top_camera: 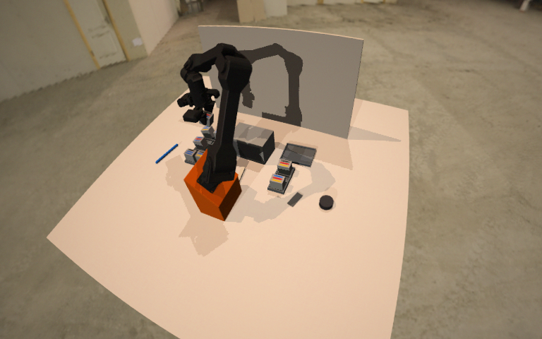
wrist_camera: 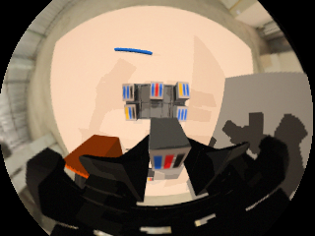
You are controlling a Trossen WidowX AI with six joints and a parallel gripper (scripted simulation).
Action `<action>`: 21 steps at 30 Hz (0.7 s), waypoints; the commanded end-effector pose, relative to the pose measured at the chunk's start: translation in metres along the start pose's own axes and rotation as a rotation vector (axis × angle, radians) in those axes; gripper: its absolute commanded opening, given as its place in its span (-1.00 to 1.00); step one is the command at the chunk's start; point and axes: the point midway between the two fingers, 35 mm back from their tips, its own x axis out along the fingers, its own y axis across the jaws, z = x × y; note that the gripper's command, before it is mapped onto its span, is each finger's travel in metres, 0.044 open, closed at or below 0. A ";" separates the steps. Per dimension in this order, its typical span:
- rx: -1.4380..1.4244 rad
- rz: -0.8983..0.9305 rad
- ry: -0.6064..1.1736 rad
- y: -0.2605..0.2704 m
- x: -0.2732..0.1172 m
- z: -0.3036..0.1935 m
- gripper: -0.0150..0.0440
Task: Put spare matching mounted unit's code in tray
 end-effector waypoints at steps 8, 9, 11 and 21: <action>-0.006 0.004 -0.028 -0.019 -0.018 -0.023 -0.49; -0.009 0.003 -0.033 -0.023 -0.019 -0.029 -0.49; -0.014 0.002 -0.042 -0.031 -0.021 -0.040 -0.49; -0.017 -0.008 -0.066 -0.066 -0.024 -0.109 -0.49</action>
